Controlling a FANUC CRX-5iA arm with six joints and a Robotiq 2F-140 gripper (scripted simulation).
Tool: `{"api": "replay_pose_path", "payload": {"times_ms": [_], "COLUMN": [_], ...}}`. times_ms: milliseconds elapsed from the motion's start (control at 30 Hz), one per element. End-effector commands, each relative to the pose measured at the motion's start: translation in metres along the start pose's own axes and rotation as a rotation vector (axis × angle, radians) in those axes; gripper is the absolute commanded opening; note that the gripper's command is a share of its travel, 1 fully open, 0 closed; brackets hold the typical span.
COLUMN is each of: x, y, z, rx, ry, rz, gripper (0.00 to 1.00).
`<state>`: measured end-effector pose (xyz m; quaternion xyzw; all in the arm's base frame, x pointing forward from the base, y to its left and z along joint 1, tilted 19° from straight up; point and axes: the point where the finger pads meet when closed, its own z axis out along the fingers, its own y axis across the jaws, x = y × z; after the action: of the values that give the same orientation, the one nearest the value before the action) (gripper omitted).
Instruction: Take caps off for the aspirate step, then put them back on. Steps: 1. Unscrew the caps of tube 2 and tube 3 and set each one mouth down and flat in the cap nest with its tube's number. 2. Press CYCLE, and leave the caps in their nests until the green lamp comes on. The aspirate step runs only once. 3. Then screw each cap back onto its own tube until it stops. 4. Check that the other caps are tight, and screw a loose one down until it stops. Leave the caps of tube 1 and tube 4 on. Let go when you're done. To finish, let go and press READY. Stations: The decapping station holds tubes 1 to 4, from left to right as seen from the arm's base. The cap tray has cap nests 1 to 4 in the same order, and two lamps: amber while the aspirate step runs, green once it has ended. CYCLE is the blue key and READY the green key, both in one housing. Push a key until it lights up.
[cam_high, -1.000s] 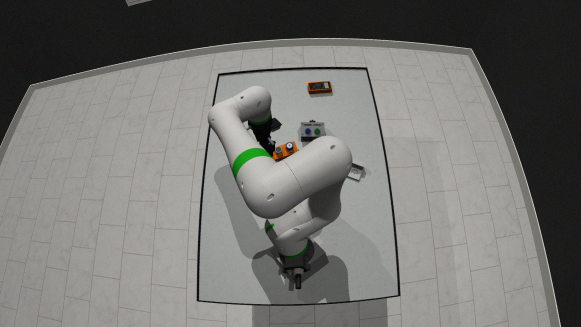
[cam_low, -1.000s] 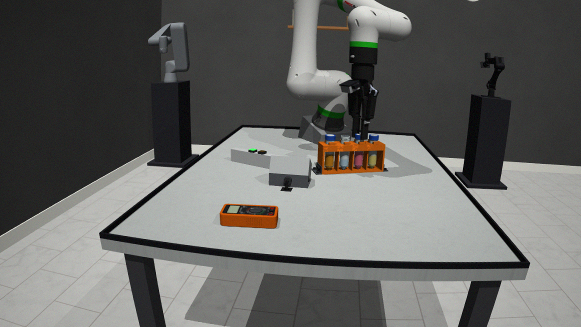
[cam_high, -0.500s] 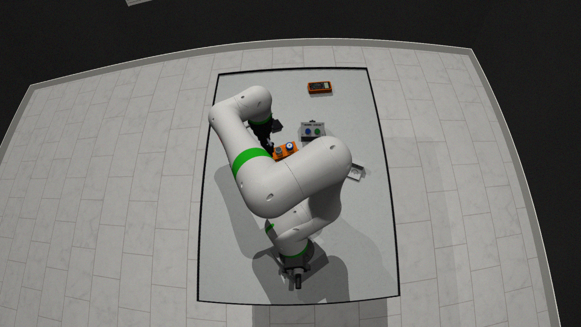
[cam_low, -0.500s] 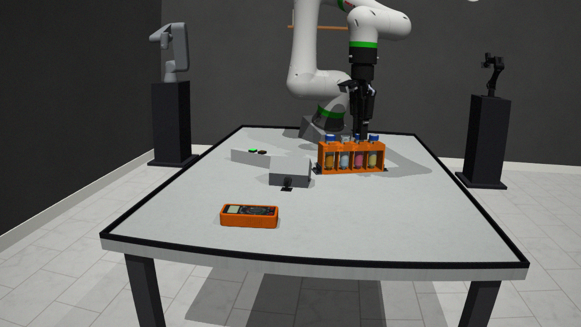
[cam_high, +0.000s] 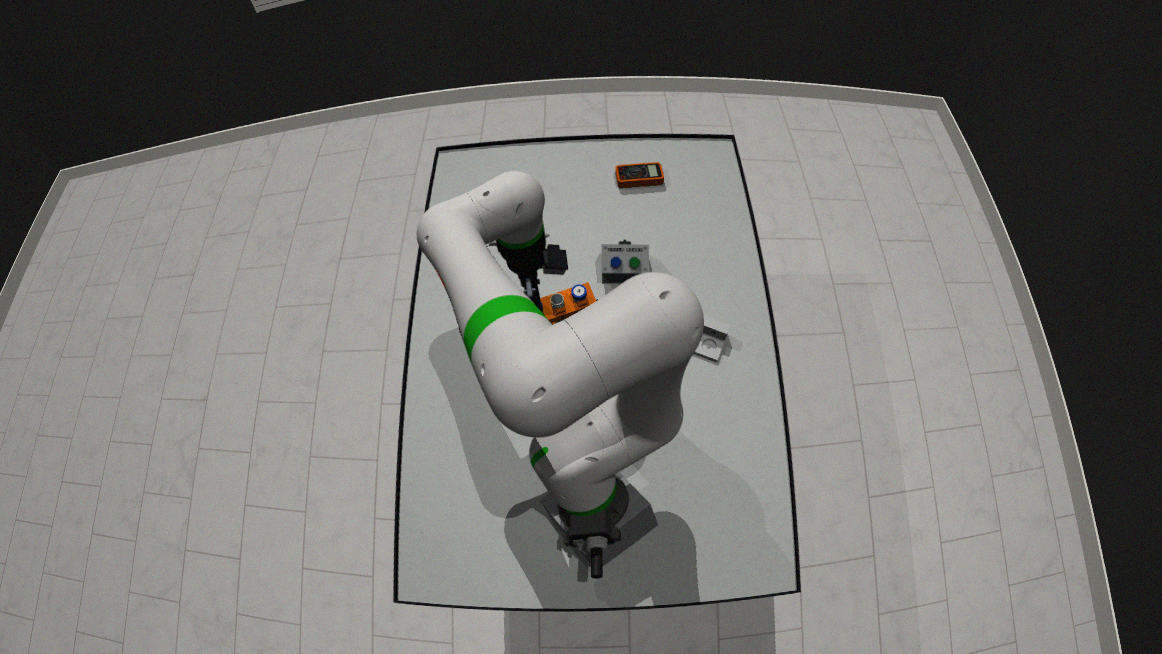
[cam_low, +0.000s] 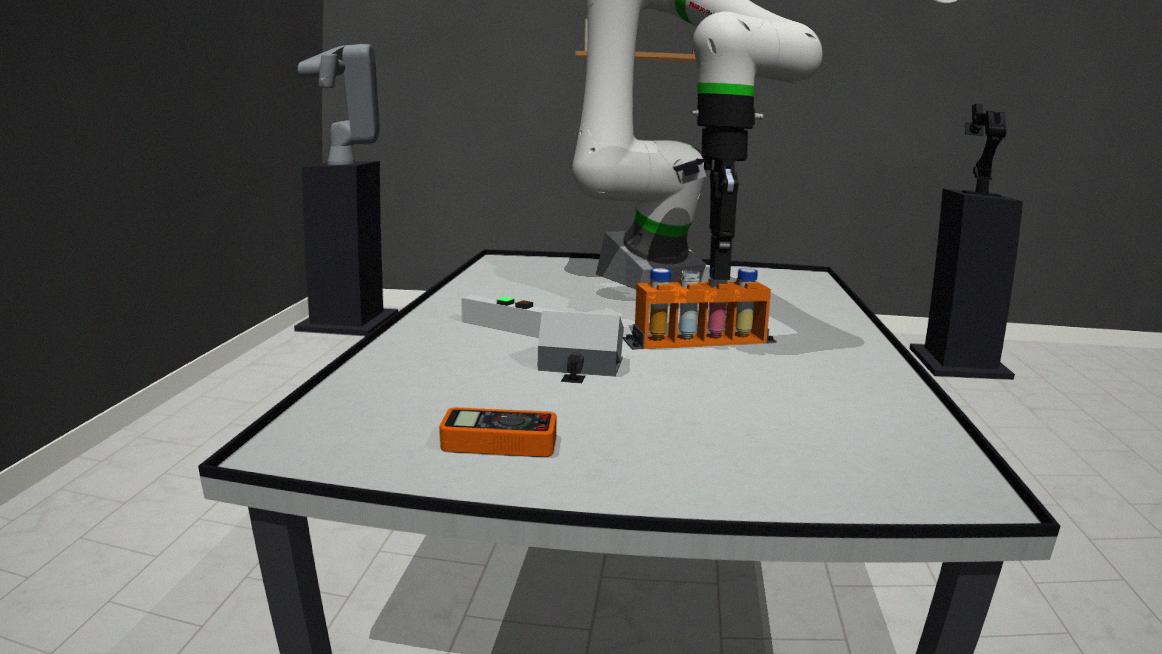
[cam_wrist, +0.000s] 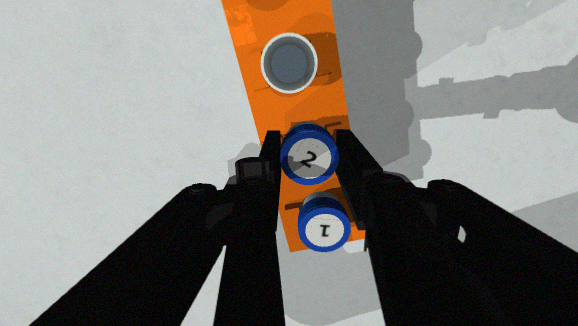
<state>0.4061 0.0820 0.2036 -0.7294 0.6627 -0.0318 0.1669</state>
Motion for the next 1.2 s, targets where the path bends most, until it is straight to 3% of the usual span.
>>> {"api": "replay_pose_path", "payload": {"times_ms": [0,200,233,633,1167], "x": [0.0000,0.0000,0.0000,0.0000,0.0000], "y": [-0.0009,-0.0009,-0.0009,-0.0009,-0.0008], "z": [-0.0008,-0.0009,0.0005,0.0005,-0.0005], "rx": [0.006,0.006,0.006,0.006,0.004], "ry": [0.009,0.008,0.008,0.008,0.010], "rz": [0.134,0.186,0.186,0.186,-0.374], "gripper": [0.30,0.30,0.41,0.41,0.41]}}
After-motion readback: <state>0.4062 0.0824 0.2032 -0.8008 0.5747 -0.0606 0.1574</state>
